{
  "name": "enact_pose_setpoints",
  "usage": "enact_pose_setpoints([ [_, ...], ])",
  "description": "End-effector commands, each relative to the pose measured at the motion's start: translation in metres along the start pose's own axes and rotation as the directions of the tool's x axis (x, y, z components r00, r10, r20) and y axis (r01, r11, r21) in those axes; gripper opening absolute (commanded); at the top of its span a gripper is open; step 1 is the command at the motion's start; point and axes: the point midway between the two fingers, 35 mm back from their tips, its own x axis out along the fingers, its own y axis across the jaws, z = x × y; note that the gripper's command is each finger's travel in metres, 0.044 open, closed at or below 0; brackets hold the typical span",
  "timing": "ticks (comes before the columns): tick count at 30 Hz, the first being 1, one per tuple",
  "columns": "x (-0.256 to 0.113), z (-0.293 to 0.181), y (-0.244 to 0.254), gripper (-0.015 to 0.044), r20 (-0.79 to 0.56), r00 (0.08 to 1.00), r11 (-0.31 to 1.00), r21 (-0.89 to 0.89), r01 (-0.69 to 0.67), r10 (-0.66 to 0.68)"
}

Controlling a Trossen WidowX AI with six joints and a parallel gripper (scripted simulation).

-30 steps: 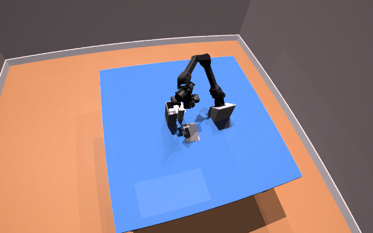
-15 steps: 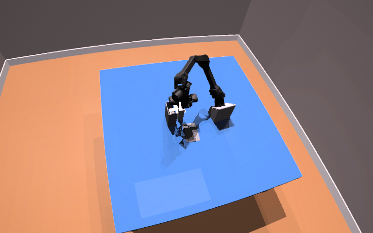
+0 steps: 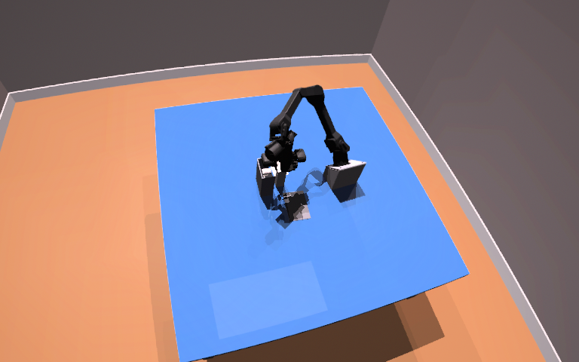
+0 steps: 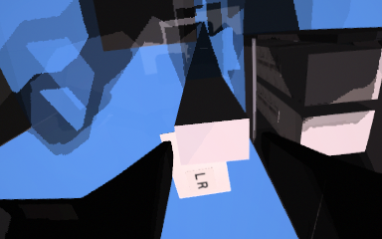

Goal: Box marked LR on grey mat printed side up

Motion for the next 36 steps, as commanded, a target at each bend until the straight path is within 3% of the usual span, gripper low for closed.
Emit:
enact_pose_setpoints([
  [1,0.008,-0.001,0.001,0.0242,-0.006,1.000,1.000,-0.007,-0.001,0.001],
  [8,0.013,-0.001,0.002,0.0242,-0.007,1.000,1.000,-0.007,-0.001,0.001],
  [21,0.011,-0.001,0.001,0.0158,-0.002,1.000,1.000,0.000,-0.002,0.002],
  [36,0.000,0.000,0.001,0.0158,-0.005,1.000,1.000,-0.005,-0.002,0.002],
])
